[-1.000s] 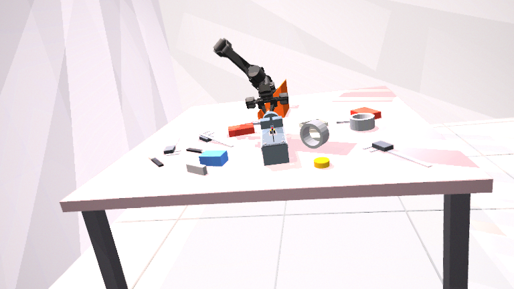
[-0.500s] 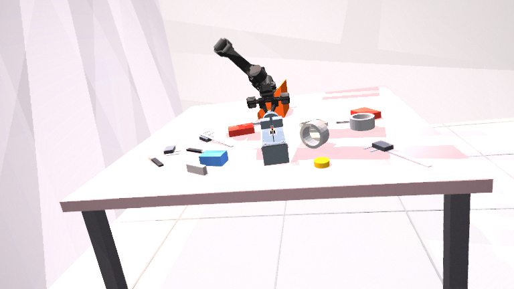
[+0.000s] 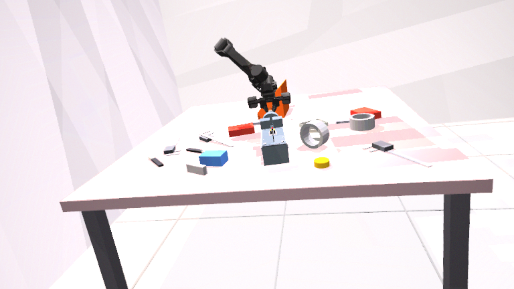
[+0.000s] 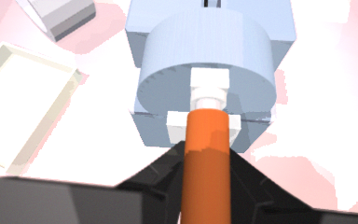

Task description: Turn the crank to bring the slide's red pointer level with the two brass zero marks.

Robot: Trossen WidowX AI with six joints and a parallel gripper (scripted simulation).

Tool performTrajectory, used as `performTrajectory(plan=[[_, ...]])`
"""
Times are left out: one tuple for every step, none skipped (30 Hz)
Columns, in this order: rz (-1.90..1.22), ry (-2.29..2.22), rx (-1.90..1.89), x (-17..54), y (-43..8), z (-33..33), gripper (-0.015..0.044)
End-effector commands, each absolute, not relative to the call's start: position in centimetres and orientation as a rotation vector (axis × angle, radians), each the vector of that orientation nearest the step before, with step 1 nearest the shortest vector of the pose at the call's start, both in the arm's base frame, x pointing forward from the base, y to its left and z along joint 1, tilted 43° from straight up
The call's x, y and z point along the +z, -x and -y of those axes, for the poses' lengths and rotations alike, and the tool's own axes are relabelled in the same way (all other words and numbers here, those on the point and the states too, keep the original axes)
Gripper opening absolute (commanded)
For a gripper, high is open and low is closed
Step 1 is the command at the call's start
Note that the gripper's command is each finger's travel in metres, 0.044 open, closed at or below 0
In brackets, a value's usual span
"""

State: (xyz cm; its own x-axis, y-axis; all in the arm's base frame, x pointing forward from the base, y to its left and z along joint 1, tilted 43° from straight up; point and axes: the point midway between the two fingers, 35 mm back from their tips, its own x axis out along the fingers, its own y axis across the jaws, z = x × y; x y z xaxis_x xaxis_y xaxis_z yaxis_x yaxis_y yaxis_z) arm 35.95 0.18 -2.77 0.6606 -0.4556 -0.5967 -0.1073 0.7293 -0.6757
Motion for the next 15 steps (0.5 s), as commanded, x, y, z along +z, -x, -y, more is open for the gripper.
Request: performTrajectory(plan=[[-0.850, 0.749, -0.191, -3.42, -35.81, -0.83, 0.0000], [-0.850, 0.749, -0.191, -3.44, -35.81, -0.84, 0.0000], [-0.850, 0.749, -0.191, -3.47, -35.80, -0.86, 0.0000], [-0.850, 0.749, -0.191, -3.50, -35.80, -0.87, 0.0000], [-0.850, 0.749, -0.191, -3.53, -35.80, -0.88, 0.0000], [-0.850, 0.749, -0.191, -3.55, -35.79, -0.89, 0.0000], [-0.850, 0.749, -0.191, -3.58, -35.79, -0.91, 0.0000], [-0.850, 0.749, -0.191, -3.61, -35.79, -0.92, 0.0000], [-0.850, 0.749, -0.191, -3.64, -35.78, -0.93, 0.0000], [-0.850, 0.749, -0.191, -3.67, -35.78, -0.94, 0.0000], [-0.850, 0.749, -0.191, -3.70, -35.78, -0.95, 0.0000], [-0.850, 0.749, -0.191, -3.73, -35.78, -0.97, 0.0000], [-0.850, 0.749, -0.191, -3.76, -35.77, -0.98, 0.0000], [-0.850, 0.749, -0.191, -3.79, -35.77, -0.99, 0.0000], [-0.850, 0.749, -0.191, -3.82, -35.77, -1.00, 0.0000]])
